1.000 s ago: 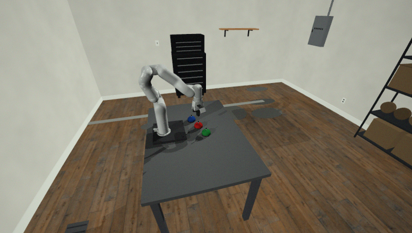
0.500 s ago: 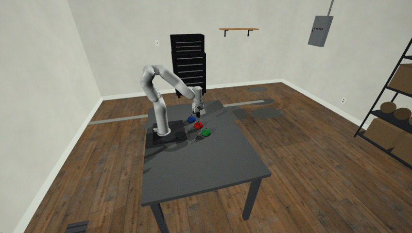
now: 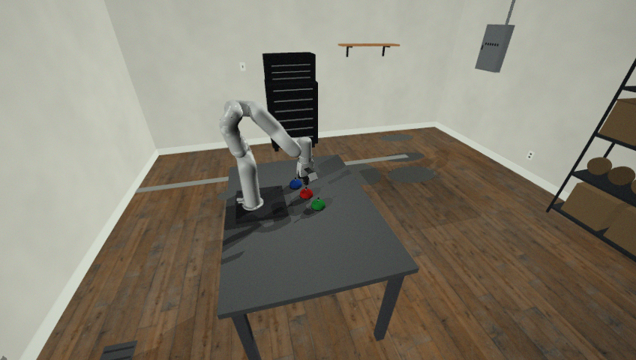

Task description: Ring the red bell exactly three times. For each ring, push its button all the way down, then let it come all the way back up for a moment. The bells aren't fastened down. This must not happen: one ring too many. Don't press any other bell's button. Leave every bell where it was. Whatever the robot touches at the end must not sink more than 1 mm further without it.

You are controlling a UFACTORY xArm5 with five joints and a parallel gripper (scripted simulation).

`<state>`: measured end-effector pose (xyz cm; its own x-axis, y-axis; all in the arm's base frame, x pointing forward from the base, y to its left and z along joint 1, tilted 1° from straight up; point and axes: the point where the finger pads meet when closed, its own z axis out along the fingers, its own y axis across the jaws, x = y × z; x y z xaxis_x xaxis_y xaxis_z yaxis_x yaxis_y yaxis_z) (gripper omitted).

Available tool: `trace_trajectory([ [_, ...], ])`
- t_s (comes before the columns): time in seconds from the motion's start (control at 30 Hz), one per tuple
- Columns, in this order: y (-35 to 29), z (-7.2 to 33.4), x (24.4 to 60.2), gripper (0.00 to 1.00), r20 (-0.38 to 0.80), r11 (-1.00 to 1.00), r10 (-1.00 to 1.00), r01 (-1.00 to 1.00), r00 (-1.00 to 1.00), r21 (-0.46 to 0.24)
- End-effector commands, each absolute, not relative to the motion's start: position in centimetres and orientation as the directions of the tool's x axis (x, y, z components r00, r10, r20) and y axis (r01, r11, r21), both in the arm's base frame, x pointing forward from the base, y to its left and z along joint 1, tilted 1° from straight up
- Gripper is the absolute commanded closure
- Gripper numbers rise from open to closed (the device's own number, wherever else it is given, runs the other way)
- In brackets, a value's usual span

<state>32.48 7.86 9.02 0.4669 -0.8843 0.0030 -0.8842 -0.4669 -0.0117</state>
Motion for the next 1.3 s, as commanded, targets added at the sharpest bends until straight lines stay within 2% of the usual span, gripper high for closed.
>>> trace_trajectory([
  [0.0, 7.9, 8.4, 32.6, 1.0, 0.004, -0.467, -0.884, -0.884, 0.467, -0.015],
  [1.27, 7.8, 7.0, 32.7, 1.0, 0.004, -0.467, -0.884, -0.884, 0.467, -0.015],
])
